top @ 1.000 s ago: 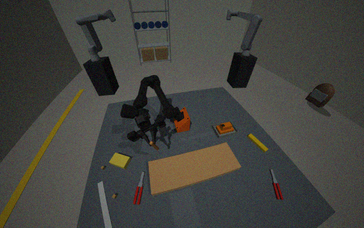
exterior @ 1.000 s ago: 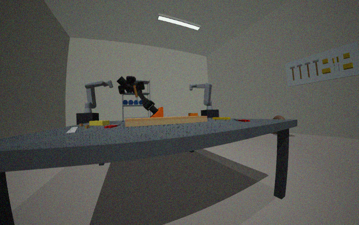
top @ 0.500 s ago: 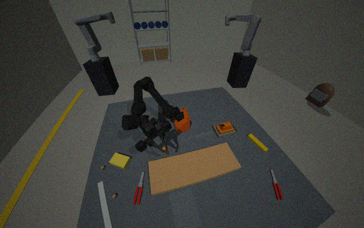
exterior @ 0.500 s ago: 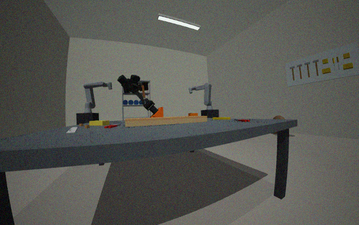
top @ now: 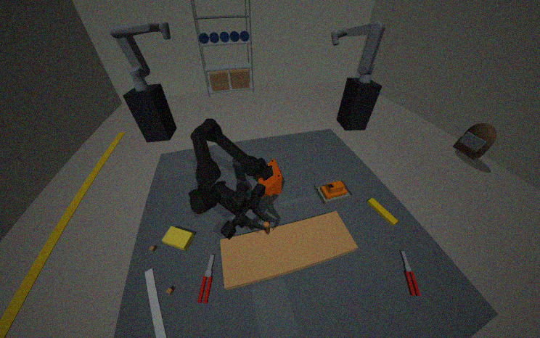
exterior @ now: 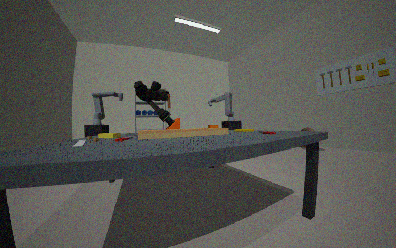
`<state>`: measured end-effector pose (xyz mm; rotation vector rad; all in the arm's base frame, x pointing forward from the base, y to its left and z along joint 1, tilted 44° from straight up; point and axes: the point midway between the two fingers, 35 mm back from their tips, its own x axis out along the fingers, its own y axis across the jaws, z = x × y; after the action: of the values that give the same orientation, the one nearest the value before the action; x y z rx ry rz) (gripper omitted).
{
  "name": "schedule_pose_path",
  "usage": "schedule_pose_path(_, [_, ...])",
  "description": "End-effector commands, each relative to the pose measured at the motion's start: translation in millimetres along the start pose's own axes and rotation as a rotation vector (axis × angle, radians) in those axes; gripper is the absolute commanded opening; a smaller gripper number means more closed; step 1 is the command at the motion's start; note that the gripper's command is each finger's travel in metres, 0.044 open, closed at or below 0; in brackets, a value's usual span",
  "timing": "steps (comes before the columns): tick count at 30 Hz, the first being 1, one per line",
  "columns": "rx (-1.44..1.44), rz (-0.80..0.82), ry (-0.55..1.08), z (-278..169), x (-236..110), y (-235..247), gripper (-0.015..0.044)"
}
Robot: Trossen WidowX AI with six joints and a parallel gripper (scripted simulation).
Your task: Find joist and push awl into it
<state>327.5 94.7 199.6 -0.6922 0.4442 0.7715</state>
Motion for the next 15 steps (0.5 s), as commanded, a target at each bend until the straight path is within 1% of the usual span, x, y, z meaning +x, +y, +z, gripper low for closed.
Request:
schedule_pose_path(1, [-0.025, 0.066, -0.005, 3, 13, 7, 0.0000])
schedule_pose_path(15, [-0.094, 0.309, 0.011, 1, 69, 41, 0.0000])
